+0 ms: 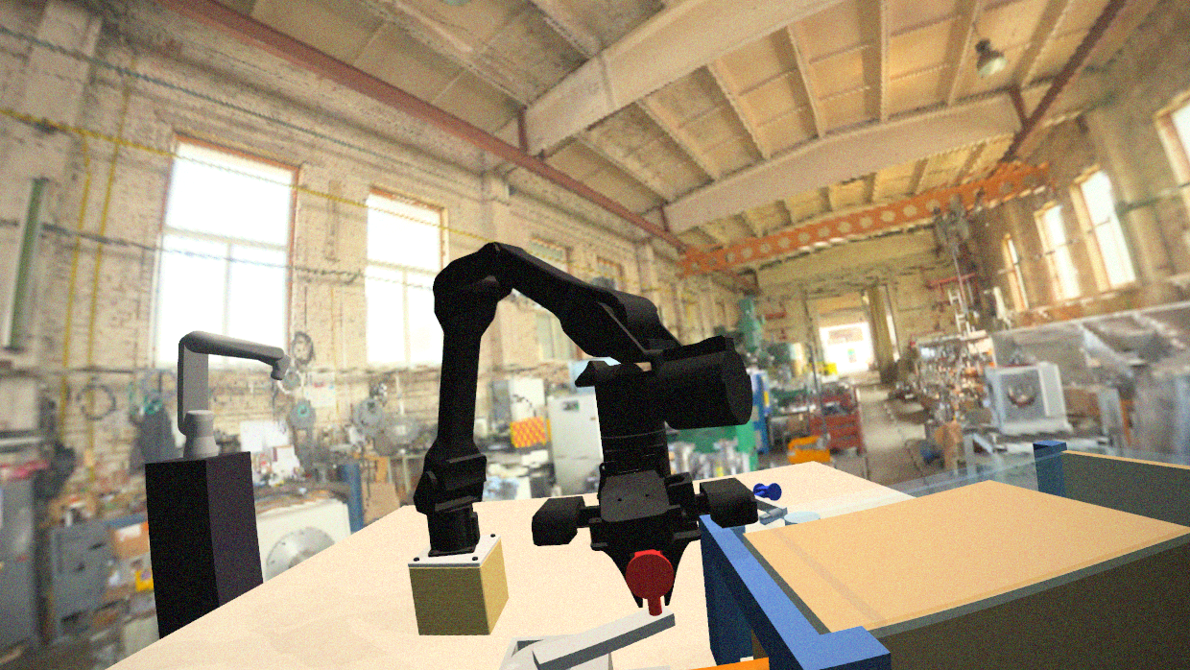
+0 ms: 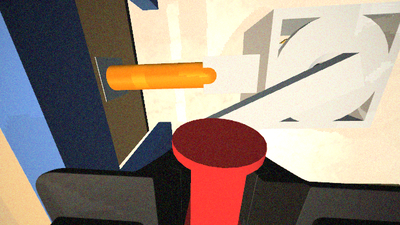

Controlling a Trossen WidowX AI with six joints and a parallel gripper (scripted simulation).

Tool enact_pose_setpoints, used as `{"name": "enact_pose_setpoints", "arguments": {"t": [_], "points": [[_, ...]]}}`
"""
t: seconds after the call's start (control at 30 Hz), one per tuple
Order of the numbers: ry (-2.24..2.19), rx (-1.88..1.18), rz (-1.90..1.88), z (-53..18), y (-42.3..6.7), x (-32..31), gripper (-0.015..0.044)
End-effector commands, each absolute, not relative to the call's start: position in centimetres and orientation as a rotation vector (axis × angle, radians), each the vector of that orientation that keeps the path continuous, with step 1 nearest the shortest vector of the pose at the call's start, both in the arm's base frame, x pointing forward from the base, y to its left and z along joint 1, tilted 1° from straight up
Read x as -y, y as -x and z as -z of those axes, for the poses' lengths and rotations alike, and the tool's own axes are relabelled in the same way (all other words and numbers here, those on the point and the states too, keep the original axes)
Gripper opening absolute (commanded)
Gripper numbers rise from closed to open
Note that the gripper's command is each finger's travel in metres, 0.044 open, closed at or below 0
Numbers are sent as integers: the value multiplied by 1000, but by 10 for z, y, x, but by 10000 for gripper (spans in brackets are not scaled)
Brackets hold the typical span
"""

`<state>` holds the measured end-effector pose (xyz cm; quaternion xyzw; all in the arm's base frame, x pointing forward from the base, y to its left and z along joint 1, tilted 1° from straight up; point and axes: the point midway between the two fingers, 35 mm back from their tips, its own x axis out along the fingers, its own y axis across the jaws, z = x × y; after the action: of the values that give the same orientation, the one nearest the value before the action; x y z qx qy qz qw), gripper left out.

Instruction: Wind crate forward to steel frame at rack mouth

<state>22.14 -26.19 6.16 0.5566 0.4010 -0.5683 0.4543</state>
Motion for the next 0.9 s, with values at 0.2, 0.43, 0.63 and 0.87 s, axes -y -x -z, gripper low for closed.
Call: {"name": "enact_pose_setpoints", "arguments": {"t": [0.2,0.43,0.63,0.87], "points": [[-1386,-1022,1388,-60,-217,239,0],[-1386,-1023,1388,-59,-214,233,0],[-1386,-1024,1388,-59,-210,227,0],[-1386,-1025,1389,-58,-205,220,0]]}}
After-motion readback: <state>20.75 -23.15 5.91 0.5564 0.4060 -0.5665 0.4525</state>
